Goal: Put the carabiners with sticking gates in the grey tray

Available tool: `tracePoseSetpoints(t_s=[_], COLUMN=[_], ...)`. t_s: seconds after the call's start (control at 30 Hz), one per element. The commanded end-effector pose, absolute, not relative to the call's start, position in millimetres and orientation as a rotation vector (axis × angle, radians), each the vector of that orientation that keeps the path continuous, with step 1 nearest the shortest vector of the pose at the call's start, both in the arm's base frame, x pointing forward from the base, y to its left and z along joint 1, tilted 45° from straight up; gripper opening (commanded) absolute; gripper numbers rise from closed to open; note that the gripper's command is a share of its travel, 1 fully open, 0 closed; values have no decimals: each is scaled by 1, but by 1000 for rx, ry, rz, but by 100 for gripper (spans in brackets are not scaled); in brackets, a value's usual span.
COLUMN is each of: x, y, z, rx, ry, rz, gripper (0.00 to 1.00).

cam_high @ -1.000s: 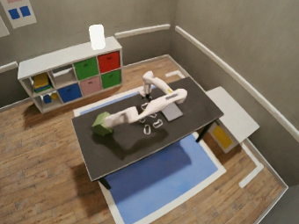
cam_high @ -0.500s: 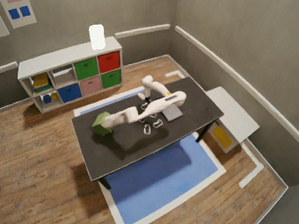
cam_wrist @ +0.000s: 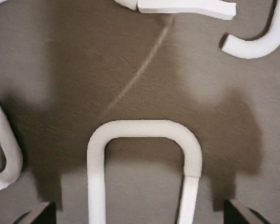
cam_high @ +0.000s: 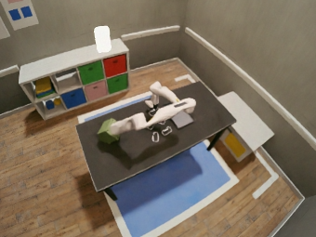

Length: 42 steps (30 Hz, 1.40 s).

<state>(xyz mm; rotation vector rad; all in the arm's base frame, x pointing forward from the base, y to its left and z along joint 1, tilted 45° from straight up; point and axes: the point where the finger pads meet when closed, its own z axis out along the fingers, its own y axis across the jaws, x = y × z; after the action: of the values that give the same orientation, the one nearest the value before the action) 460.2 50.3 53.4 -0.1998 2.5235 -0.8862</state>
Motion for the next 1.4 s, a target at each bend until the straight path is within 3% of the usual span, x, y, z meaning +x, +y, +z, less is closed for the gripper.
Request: tracePoseSetpoints(t_s=[0.0,1.37], x=[462,465], y=[50,47], z=[49,44], rx=[-203,-192], ry=[2531,2534], rz=[-880,-860], gripper=[100,100])
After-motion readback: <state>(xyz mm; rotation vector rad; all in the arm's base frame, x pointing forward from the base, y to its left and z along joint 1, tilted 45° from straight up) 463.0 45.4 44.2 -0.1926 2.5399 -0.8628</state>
